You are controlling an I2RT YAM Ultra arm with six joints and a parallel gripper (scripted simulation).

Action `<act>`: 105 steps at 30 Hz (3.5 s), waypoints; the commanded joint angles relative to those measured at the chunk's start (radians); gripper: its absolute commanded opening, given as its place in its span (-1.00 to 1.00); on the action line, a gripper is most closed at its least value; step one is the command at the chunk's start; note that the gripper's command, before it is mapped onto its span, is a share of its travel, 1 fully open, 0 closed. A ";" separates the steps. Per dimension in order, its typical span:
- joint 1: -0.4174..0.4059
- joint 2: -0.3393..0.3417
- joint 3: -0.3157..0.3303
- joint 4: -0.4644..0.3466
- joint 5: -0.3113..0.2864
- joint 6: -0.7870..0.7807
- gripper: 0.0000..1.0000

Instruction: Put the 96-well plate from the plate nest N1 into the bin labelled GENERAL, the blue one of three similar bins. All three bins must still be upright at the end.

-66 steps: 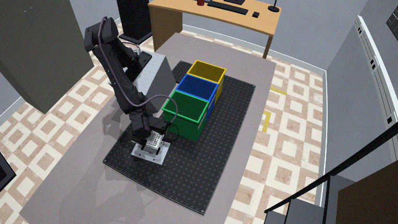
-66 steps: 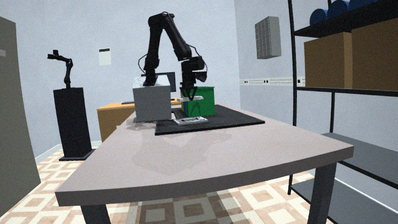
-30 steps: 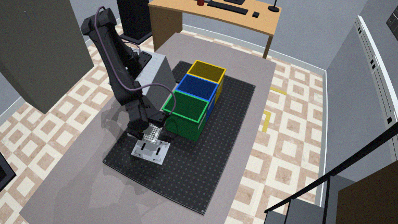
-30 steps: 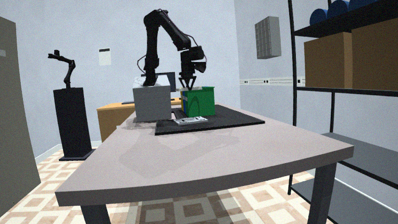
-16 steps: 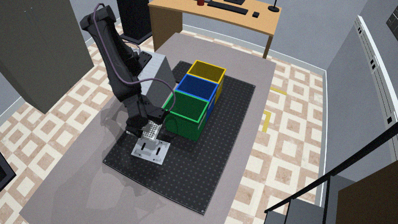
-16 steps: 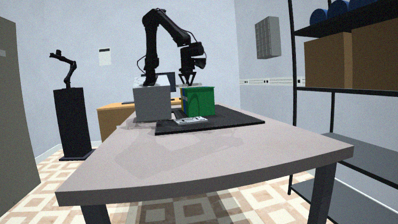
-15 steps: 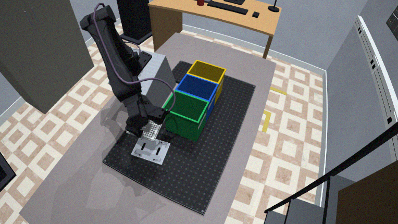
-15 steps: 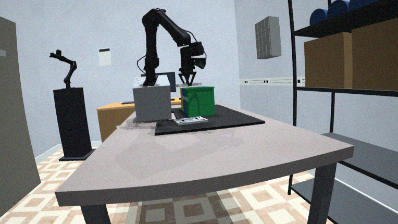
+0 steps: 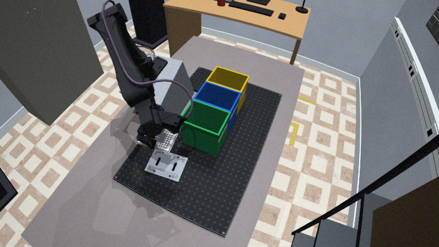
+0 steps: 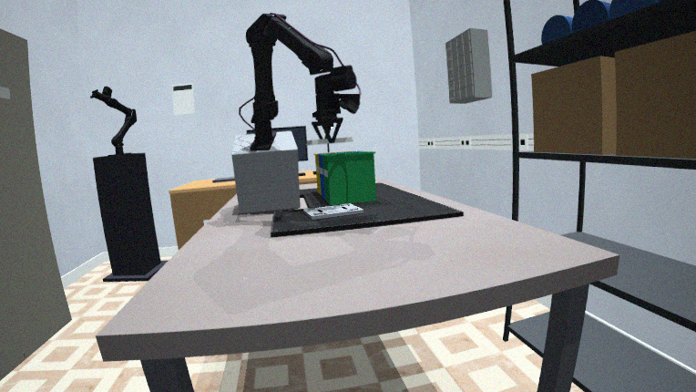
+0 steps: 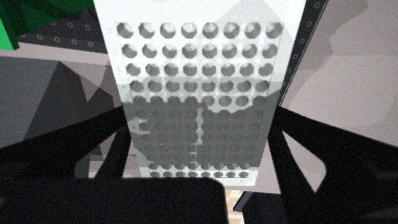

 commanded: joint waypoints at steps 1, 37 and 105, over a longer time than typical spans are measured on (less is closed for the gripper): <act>0.016 -0.031 0.029 -0.024 0.001 0.010 -1.00; 0.014 -0.031 0.027 -0.019 0.000 0.008 -1.00; 0.570 0.018 -0.182 0.046 0.097 0.700 -1.00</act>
